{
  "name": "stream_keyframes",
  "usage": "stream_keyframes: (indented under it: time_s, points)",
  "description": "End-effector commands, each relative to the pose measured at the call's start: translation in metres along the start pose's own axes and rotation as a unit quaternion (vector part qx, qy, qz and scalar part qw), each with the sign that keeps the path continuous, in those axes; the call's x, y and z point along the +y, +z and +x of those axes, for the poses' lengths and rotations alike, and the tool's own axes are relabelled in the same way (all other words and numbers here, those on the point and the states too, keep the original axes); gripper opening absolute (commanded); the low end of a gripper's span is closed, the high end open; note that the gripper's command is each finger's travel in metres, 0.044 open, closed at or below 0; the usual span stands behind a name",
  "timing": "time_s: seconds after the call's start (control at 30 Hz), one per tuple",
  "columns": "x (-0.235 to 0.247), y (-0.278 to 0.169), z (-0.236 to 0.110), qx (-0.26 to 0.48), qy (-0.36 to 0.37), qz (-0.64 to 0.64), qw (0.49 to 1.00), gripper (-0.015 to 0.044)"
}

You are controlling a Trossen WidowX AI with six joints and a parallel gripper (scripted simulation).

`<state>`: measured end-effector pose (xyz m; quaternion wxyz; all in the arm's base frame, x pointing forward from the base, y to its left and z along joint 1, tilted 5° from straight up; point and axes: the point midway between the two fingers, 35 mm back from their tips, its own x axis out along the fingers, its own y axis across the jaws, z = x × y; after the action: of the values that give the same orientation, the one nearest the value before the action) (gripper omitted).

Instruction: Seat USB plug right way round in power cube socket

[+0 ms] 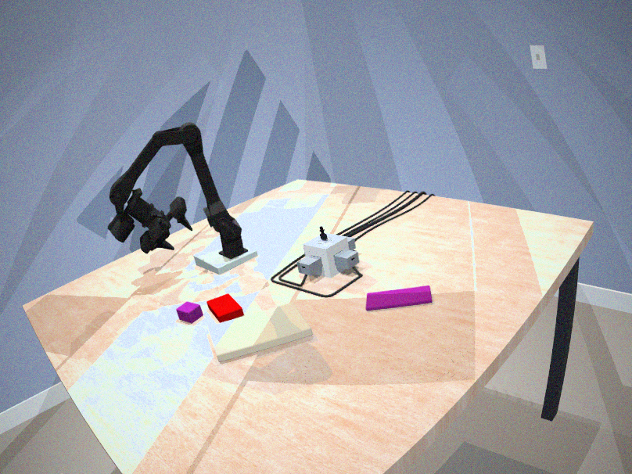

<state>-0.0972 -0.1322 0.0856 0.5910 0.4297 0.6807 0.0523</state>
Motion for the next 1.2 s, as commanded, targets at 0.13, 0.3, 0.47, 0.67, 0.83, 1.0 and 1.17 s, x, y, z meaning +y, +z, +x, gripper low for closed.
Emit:
stream_keyframes:
  time_s: [0.13,0.3,0.47,0.67,0.83,1.0,1.17]
  points:
    - [-0.002,0.017,-0.01,0.023,-0.032,0.02,0.999,0.044]
    - [0.001,0.062,-0.031,0.041,-0.112,0.101,0.988,0.044]
    - [0.017,0.117,-0.048,0.015,-0.197,0.15,0.969,0.044]
    - [0.055,0.172,-0.052,-0.028,-0.278,0.199,0.939,0.044]
    - [0.102,0.212,-0.046,-0.091,-0.317,0.233,0.915,0.044]
    - [0.159,0.242,-0.028,-0.16,-0.315,0.271,0.895,0.044]
    - [0.223,0.258,-0.004,-0.227,-0.287,0.317,0.875,0.044]
